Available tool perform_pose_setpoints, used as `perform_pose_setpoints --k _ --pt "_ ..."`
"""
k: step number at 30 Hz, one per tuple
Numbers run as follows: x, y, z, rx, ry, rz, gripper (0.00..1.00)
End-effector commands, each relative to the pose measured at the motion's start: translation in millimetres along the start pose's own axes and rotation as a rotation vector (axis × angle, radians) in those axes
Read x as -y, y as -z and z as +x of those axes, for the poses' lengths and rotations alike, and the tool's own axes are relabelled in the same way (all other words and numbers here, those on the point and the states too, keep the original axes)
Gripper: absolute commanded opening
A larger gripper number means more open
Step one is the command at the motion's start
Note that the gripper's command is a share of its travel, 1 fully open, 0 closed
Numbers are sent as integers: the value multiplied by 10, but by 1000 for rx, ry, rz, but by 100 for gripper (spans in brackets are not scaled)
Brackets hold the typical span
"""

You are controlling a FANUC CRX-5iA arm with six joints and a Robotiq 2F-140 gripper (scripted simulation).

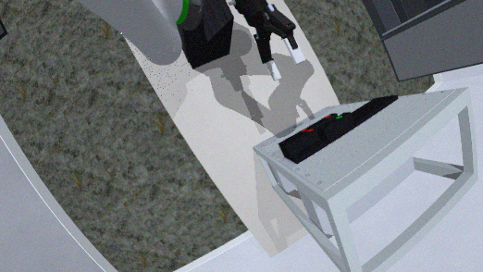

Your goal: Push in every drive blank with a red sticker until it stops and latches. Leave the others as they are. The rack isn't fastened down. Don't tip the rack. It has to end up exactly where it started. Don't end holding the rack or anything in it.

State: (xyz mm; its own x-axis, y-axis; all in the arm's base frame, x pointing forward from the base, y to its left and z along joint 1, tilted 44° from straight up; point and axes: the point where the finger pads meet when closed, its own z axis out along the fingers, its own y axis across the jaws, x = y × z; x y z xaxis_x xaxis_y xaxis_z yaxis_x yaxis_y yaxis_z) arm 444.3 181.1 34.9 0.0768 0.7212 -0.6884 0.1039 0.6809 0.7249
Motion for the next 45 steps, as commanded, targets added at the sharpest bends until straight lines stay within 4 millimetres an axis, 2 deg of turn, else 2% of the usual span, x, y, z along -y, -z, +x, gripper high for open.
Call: perform_pose_setpoints --k 1,16,24,45 --pt "0 -40 -4 0 0 0 100" --pt "52 -818 -124 0 0 0 100" --pt "59 -927 -141 0 0 0 100" --pt "59 -929 -141 0 0 0 100"
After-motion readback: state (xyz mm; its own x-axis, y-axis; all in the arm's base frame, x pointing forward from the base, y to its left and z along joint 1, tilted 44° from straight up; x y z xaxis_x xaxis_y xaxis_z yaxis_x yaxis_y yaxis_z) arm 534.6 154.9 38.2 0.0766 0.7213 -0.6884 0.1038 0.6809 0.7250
